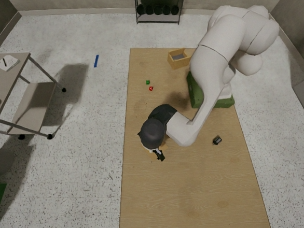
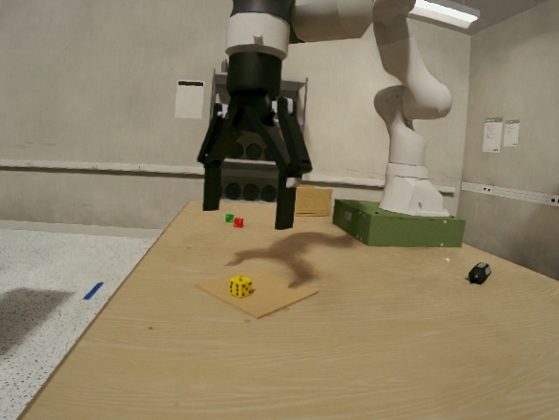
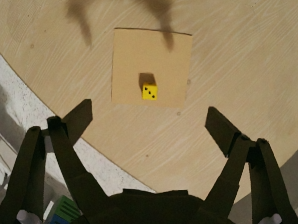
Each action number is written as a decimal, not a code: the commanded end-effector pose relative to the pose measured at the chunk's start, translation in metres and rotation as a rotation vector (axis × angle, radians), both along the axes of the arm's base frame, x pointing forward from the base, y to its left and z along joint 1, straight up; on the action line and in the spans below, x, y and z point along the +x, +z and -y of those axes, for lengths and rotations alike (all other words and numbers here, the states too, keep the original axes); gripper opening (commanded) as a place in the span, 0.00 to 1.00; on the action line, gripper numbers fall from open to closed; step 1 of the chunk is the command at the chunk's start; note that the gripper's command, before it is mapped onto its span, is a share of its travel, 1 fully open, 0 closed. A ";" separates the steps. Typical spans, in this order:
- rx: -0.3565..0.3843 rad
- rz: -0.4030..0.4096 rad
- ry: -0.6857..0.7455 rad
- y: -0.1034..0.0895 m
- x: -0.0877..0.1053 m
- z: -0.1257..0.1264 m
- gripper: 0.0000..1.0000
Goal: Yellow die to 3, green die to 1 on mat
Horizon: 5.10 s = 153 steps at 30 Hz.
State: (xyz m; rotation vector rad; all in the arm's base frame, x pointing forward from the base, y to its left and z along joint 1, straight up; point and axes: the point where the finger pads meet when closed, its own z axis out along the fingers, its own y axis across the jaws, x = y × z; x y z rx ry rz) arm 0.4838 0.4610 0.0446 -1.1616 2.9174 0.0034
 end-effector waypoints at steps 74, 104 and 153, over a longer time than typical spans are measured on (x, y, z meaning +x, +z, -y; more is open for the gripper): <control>0.010 0.005 0.997 -0.003 0.092 0.244 1.00; 0.009 0.010 1.399 -0.005 0.096 0.345 1.00; 0.003 0.010 2.063 -0.010 0.064 0.502 1.00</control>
